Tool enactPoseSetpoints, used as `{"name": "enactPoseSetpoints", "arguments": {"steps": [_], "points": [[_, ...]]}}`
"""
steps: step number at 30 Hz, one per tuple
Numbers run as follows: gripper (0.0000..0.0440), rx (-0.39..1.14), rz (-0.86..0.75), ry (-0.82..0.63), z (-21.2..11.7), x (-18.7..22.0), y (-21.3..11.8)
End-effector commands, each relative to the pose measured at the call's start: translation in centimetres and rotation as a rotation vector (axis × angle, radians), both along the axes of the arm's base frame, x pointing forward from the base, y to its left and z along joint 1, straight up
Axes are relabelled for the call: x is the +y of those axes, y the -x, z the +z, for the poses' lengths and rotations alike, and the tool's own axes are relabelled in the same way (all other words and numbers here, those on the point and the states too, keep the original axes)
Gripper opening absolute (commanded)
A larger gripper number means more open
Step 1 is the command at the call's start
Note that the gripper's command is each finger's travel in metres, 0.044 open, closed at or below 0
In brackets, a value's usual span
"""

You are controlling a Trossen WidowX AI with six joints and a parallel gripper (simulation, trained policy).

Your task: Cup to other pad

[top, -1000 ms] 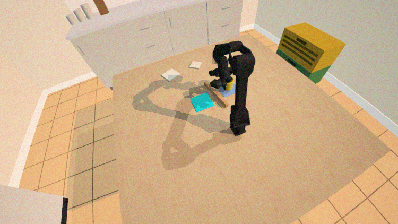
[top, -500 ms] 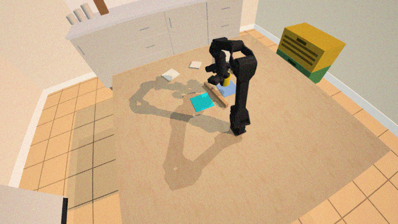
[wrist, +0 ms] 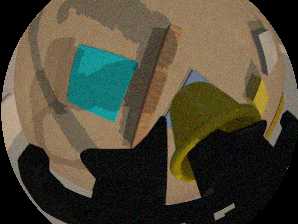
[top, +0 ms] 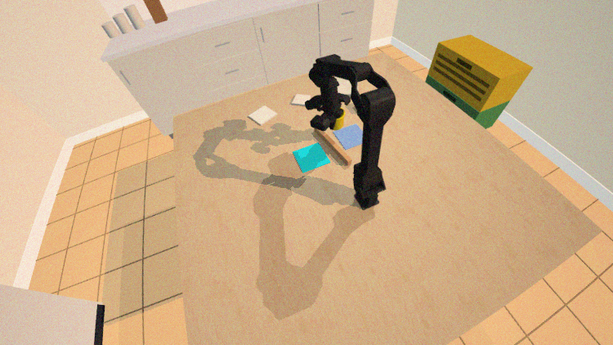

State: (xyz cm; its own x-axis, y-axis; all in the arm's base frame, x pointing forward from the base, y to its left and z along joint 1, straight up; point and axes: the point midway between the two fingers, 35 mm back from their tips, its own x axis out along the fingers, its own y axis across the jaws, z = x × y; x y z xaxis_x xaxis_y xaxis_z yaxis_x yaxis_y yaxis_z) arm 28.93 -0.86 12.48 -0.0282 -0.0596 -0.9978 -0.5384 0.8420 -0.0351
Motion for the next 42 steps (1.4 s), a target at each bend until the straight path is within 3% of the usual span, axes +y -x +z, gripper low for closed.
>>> {"name": "enactPoseSetpoints", "arguments": {"steps": [1, 23, 42], "points": [[0.0000, -0.036, 0.025, -0.005, 0.6, 1.4, -0.5], [0.0000, -0.127, 0.115, -0.029, 0.4, 8.8, -0.4], [0.0000, -0.151, 0.132, -0.036, -2.7, 13.0, 1.9]]}}
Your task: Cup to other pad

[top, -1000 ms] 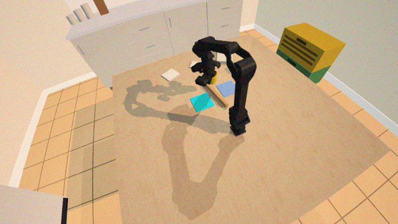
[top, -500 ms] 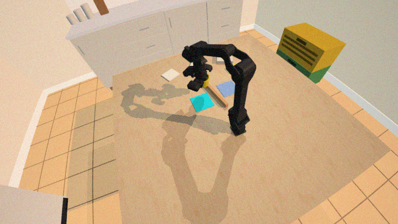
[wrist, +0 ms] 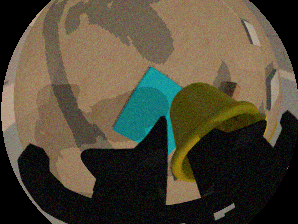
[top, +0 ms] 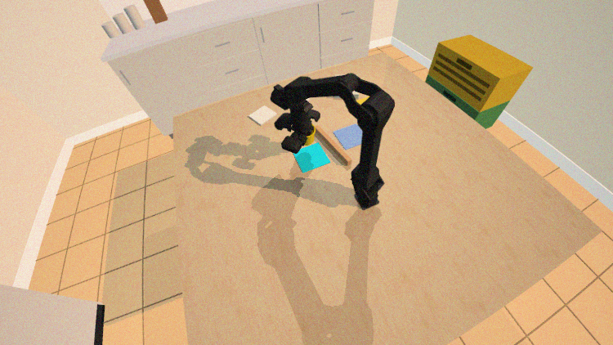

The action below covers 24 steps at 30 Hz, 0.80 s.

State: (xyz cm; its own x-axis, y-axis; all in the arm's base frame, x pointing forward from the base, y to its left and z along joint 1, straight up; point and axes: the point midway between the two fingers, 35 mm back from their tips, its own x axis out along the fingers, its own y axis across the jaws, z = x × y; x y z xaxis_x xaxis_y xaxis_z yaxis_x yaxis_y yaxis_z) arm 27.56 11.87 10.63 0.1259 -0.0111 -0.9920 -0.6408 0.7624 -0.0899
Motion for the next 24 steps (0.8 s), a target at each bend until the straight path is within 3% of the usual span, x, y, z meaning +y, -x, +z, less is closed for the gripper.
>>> {"name": "enactPoseSetpoints", "arguments": {"steps": [1, 9, 24], "points": [[0.0000, -0.002, -0.010, 0.006, -1.1, 0.3, 0.7], [0.0004, 0.000, -0.033, 0.012, -3.1, 0.5, 1.9], [0.0078, -0.040, -0.078, -0.010, -5.0, 0.0, 2.1]]}}
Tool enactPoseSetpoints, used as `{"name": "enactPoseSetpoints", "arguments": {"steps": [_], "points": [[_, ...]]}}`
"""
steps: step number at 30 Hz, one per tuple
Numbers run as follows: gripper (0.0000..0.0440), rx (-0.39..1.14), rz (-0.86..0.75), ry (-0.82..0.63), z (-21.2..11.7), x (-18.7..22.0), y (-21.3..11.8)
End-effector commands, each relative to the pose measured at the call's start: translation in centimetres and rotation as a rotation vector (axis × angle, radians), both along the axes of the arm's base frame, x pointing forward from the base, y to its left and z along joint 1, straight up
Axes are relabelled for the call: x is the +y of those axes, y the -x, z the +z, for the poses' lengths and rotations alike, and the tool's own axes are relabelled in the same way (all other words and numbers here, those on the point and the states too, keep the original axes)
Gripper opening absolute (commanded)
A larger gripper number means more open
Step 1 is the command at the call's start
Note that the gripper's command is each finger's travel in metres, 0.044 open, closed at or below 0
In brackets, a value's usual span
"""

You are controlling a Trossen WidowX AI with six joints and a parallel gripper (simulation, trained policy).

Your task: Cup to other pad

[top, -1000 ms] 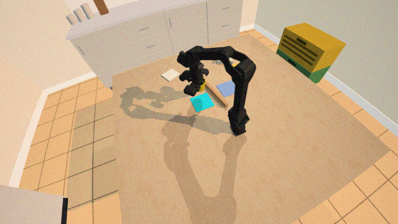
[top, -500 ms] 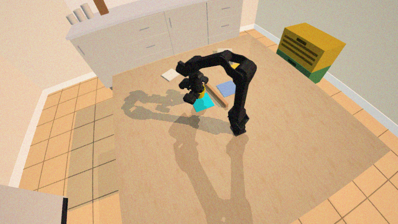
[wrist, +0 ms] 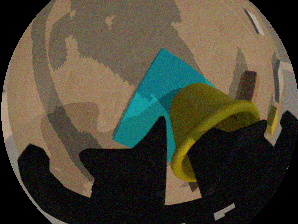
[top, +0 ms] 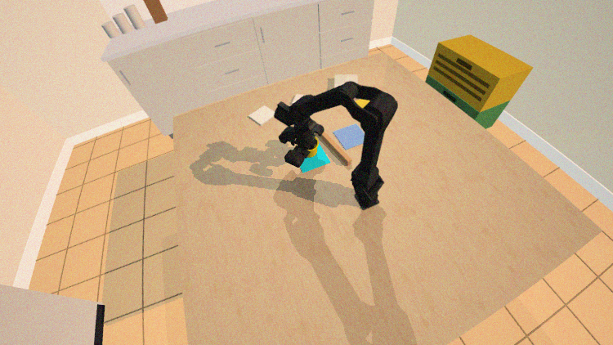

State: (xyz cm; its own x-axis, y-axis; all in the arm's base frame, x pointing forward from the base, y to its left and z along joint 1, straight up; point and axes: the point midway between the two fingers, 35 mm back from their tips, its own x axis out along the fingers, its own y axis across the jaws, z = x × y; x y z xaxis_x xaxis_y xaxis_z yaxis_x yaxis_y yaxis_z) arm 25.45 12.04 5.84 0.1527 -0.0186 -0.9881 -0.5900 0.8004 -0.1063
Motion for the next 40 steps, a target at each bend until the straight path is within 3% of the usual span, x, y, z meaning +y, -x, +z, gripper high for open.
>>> {"name": "enactPoseSetpoints", "arguments": {"steps": [1, 5, 11, 23, 35, 40], "points": [[0.0094, -0.020, -0.019, -0.016, -0.1, -0.1, -0.1], [0.0165, -0.054, -0.033, -0.053, 0.7, 0.2, -0.7], [0.0160, -0.097, -0.031, -0.095, 1.9, 0.4, -1.1], [0.0208, -0.118, -0.034, -0.154, 3.8, 0.2, 0.0], [0.0273, -0.187, -0.043, -0.212, 7.0, 0.0, 0.4], [0.0345, -0.227, -0.045, -0.232, 8.9, -0.2, 0.2]]}}
